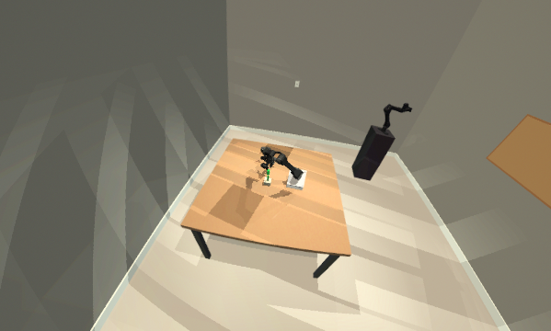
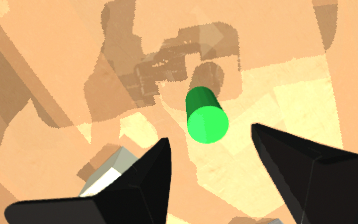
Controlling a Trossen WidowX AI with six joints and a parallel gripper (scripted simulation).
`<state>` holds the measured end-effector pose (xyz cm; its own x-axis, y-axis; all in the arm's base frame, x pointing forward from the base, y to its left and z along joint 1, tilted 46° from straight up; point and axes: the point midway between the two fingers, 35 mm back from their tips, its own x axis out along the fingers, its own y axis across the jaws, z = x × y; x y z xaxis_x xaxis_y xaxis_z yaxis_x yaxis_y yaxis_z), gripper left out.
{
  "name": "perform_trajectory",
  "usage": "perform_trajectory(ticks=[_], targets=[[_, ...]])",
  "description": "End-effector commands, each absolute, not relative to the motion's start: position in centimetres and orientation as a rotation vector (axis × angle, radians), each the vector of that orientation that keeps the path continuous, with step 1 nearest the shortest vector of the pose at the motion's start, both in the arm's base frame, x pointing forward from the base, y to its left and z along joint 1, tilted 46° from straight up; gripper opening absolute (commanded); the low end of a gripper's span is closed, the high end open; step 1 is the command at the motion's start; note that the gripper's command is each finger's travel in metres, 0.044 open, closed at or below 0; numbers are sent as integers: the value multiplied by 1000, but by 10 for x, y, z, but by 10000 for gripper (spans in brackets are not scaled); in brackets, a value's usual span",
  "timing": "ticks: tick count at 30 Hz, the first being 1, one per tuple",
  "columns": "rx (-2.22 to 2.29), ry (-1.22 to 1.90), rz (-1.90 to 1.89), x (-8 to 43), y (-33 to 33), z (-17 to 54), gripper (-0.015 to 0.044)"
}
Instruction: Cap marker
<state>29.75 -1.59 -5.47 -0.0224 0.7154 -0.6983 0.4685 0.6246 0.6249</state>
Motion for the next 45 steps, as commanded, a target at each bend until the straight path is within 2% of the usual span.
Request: perform_trajectory(ticks=[1, 32, 36, 45], targets=[[998, 1665, 257, 297, -12, -59, 246], [1000, 1665, 260, 295, 22, -92, 246], [1000, 1665, 259, 295, 22, -92, 141], [1000, 1665, 259, 295, 22, -92, 81]])
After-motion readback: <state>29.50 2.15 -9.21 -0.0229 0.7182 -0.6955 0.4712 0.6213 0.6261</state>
